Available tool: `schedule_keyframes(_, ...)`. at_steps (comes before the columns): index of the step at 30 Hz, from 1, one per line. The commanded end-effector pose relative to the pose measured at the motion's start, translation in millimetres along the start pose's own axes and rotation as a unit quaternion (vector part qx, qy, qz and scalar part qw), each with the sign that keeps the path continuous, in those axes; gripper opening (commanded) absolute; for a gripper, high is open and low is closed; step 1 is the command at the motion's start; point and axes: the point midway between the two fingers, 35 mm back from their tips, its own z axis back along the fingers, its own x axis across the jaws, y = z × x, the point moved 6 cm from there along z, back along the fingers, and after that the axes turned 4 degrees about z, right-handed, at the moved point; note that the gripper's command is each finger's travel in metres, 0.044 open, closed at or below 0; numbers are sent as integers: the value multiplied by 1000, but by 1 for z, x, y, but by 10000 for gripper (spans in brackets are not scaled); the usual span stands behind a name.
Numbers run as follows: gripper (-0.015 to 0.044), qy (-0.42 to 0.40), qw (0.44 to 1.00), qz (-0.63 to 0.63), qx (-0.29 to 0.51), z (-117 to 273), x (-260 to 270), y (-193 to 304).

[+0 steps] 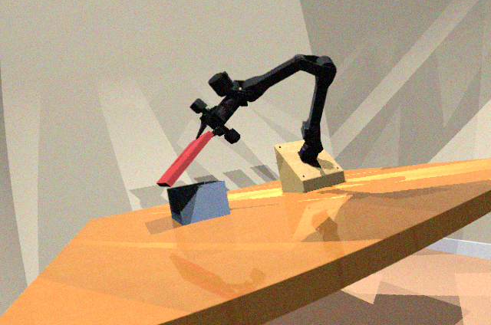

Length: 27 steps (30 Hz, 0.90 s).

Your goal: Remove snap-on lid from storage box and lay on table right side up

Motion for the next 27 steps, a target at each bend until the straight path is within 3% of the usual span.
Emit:
schedule_keyframes(1,0,-4,1000,0,-3,3,1,8)
schedule_keyframes(27,0,-4,1000,-1,-2,8,0,59)
